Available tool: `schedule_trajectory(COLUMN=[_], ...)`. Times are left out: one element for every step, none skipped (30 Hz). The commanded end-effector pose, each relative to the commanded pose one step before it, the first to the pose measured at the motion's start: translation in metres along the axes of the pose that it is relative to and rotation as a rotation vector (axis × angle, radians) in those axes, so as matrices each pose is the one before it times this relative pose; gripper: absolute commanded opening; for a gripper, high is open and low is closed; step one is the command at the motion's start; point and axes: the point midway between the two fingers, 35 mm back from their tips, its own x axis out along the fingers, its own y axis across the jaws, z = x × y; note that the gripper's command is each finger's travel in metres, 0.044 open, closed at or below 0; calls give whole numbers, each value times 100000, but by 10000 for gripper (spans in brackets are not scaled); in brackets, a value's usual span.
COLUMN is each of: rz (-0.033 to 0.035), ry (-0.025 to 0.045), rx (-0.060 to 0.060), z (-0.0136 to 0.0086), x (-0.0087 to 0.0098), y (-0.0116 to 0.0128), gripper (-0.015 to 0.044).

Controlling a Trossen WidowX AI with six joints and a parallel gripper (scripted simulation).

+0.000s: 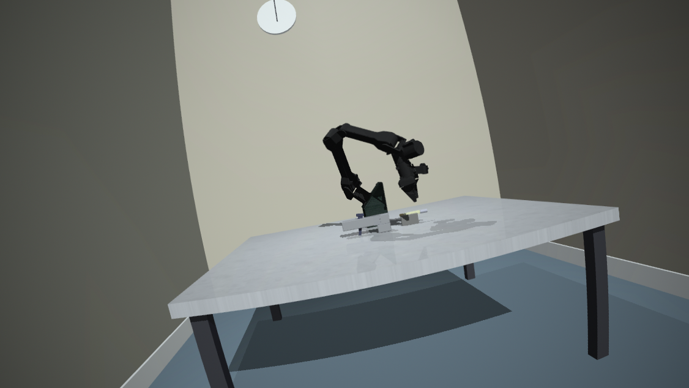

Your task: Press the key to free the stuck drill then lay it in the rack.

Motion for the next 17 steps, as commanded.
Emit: schedule_trajectory(rz=[1915,59,-283,-356,-434,-506,-578,-720,-809,-885,-961,-1035,-1108,-1180,-1250,-1320,-1388], ry=[-7256,-1949,-1666,-1629,-1583,-1542,-1500,-1400,-1370,-1314,-1256,-1197,-1136,-1074,-1010,-945,-879], rx=[6286,1974,1676,1685,1685,1692,1697,1696,1730,1732,1733,1732,1730,1725,1719,1711,1701], z=[-819,-254,-242,-259,-275,-292,-309,-412,-440,-461,-482,-503,-523,-544,-565,-585,-606], x=[-1243,-300,-195,-197,-197,-199,-201,-222,-228,-230,-232,-234,-236,-239,-241,-244,-247], y=[-2039,-824,-917,-928,-939,-950,-960,-1006,-1031,-1038,-1045,-1052,-1057,-1063,-1067,-1072,-1075], gripper=[440,440,440,440,440,440,440,440,440,440,440,440,440,440,440,440,440])
